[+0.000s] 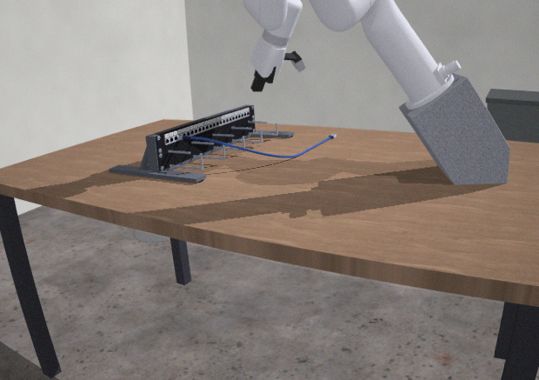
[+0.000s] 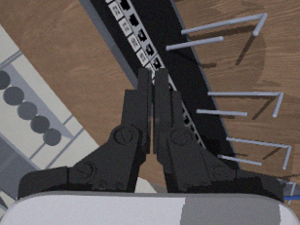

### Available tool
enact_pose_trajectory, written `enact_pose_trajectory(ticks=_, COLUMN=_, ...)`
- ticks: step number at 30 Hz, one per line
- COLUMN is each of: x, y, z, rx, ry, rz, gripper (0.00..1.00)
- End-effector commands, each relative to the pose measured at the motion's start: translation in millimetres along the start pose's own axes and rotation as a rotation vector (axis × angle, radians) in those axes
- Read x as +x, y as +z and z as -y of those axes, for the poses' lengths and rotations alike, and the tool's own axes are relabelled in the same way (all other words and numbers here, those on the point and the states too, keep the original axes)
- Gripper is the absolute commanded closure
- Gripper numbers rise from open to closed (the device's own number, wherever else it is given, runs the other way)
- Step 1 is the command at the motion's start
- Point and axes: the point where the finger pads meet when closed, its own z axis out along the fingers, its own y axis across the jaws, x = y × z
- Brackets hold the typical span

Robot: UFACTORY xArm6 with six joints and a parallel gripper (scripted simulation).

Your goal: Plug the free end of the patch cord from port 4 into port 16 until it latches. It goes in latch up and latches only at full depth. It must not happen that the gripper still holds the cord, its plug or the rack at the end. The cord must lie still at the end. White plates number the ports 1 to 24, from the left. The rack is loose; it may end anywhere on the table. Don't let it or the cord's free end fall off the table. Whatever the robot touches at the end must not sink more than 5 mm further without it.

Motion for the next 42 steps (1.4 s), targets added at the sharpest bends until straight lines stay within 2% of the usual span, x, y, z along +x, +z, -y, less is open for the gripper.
enact_pose_trajectory(ticks=1, x=-37.9, y=-16.8, z=-0.3, rx=0.097, ry=0.138, rz=0.003, gripper=1.00)
enact_pose_trajectory(ticks=5, x=-70.7, y=-32.3, z=-10.4, rx=0.131, ry=0.290, rz=0.041, gripper=1.00)
enact_pose_trajectory(ticks=7, x=-70.7, y=-32.3, z=-10.4, rx=0.131, ry=0.290, rz=0.041, gripper=1.00)
enact_pose_trajectory(ticks=9, x=-97.6, y=-46.3, z=-23.8, rx=0.138, ry=0.427, rz=0.077, gripper=1.00)
enact_pose_trajectory(ticks=12, x=-112.6, y=-54.6, z=-33.2, rx=0.134, ry=0.506, rz=0.099, gripper=1.00)
enact_pose_trajectory(ticks=17, x=-148.3, y=-75.8, z=-59.7, rx=0.097, ry=0.698, rz=0.151, gripper=1.00)
enact_pose_trajectory(ticks=22, x=-181.8, y=-98.2, z=-88.7, rx=0.029, ry=0.877, rz=0.199, gripper=1.00)
enact_pose_trajectory(ticks=24, x=-181.8, y=-98.2, z=-88.7, rx=0.029, ry=0.877, rz=0.199, gripper=1.00)
enact_pose_trajectory(ticks=28, x=-206.5, y=-116.7, z=-111.3, rx=-0.040, ry=1.005, rz=0.230, gripper=1.00)
enact_pose_trajectory(ticks=32, x=-218.1, y=-126.2, z=-122.1, rx=-0.079, ry=1.064, rz=0.244, gripper=1.00)
enact_pose_trajectory(ticks=42, x=-220.8, y=-127.1, z=-124.3, rx=-0.087, ry=1.076, rz=0.247, gripper=1.00)
